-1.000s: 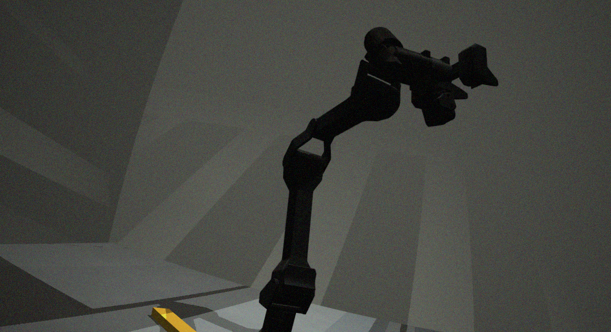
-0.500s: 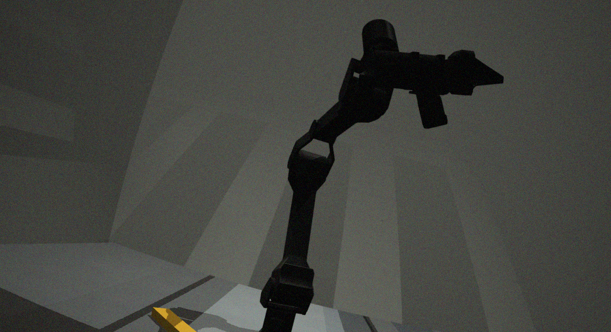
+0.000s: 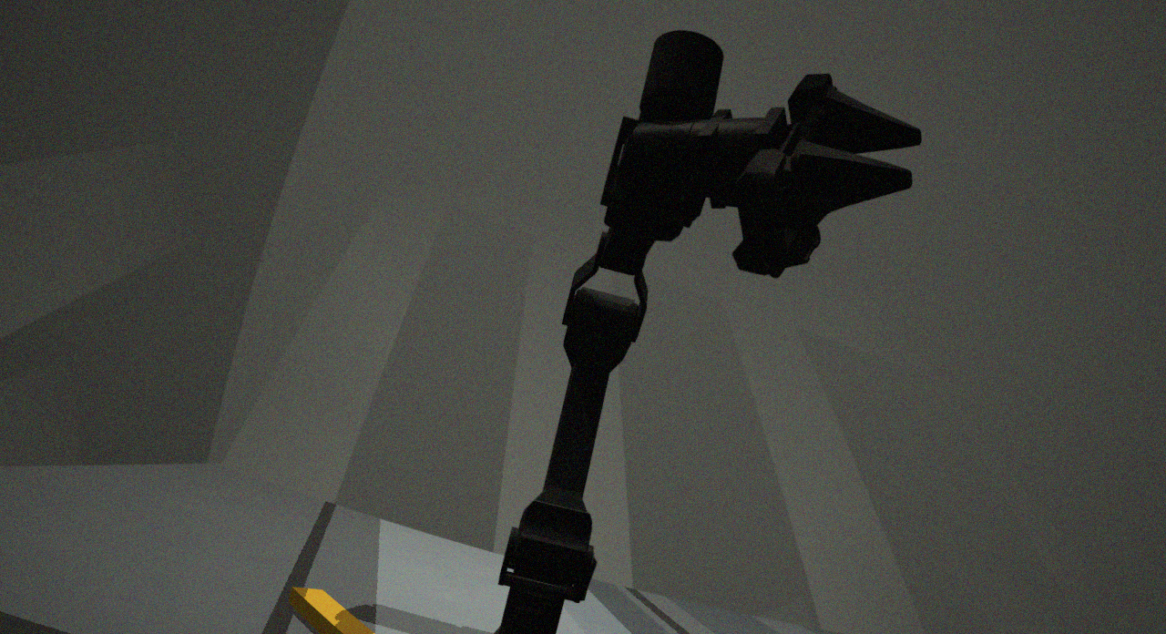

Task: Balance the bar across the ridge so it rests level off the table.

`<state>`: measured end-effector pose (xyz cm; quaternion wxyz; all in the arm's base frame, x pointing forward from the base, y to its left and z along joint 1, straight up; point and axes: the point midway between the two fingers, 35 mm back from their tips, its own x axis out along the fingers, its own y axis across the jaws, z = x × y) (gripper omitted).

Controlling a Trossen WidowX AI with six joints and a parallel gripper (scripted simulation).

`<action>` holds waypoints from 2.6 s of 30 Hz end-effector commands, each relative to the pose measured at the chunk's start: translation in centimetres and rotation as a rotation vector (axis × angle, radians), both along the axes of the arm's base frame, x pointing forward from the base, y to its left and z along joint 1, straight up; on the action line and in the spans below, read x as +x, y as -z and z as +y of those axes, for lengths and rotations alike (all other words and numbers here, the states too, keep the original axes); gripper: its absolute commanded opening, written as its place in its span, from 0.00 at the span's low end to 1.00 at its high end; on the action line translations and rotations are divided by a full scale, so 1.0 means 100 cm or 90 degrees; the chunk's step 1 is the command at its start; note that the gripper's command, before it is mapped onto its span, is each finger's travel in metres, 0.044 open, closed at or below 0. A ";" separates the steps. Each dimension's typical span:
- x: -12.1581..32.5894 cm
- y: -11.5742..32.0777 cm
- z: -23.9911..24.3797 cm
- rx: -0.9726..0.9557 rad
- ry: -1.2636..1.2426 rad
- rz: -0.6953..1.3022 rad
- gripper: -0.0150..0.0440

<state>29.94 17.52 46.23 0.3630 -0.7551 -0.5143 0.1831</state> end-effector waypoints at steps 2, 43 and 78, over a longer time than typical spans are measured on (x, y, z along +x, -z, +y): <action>0.030 0.031 -0.027 0.008 0.092 0.118 0.79; -0.023 0.293 -0.292 0.167 0.910 0.982 0.79; -0.144 0.391 -0.322 0.209 1.173 1.302 0.79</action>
